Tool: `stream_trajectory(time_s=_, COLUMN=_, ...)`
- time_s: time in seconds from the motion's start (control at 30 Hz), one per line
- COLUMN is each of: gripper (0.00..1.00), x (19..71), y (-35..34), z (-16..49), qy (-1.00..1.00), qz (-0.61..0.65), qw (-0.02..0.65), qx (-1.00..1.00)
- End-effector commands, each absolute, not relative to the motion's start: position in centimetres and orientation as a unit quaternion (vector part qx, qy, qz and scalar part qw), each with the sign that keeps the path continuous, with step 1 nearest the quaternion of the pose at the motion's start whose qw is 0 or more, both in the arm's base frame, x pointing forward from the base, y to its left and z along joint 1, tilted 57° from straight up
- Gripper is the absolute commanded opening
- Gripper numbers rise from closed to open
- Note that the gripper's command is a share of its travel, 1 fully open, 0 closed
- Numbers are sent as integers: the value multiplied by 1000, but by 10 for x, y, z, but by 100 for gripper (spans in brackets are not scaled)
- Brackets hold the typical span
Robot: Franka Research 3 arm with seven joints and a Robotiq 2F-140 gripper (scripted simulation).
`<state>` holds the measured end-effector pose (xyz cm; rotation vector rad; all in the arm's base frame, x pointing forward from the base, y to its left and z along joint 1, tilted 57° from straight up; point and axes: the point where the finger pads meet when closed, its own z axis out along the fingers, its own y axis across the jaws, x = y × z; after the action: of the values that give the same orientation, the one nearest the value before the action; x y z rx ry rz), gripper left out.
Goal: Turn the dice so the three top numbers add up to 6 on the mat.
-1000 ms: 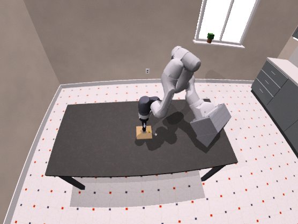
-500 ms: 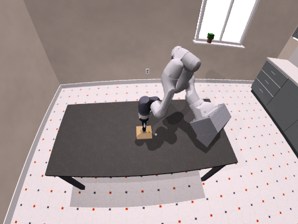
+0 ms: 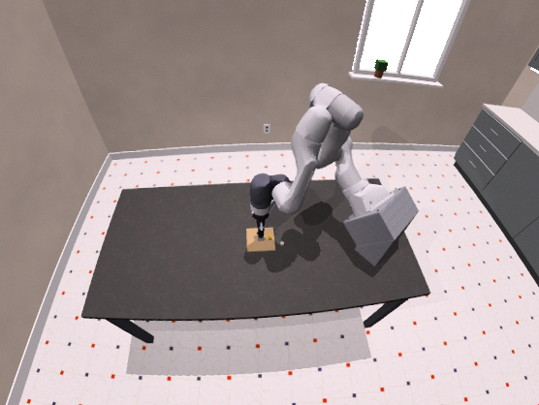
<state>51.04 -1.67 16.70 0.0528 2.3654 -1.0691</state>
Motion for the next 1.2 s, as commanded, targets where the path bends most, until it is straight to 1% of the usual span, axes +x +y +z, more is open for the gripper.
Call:
stream_trajectory(time_s=0.0, gripper=7, x=510, y=-17, z=167, qy=878, qz=-397, qw=269, qx=17)
stream_trajectory(time_s=1.17, gripper=7, x=512, y=-19, z=164, qy=878, qz=-397, qw=269, qx=17)
